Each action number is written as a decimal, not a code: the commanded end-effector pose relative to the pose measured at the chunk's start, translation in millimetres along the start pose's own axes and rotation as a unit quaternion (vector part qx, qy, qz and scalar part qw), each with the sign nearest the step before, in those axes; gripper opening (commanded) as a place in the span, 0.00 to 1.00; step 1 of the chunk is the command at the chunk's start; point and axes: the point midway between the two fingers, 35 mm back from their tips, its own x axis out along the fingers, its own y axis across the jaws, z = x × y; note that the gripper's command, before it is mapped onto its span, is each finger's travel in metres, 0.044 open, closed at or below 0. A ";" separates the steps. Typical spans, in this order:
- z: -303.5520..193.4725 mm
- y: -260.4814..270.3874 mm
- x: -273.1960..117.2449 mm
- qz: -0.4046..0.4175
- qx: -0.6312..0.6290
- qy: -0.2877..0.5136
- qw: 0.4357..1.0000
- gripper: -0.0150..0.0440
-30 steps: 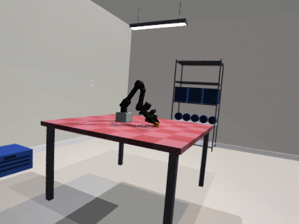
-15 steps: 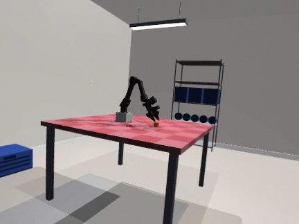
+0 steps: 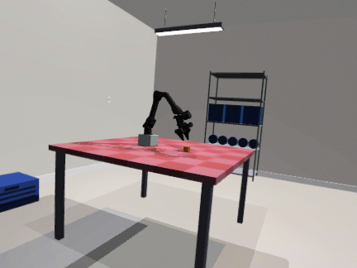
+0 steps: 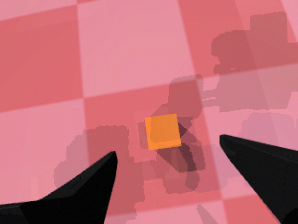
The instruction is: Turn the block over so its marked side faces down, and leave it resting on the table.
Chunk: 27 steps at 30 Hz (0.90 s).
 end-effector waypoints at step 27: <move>14.0 -0.9 38.2 -0.003 -0.004 0.201 0.979 1.00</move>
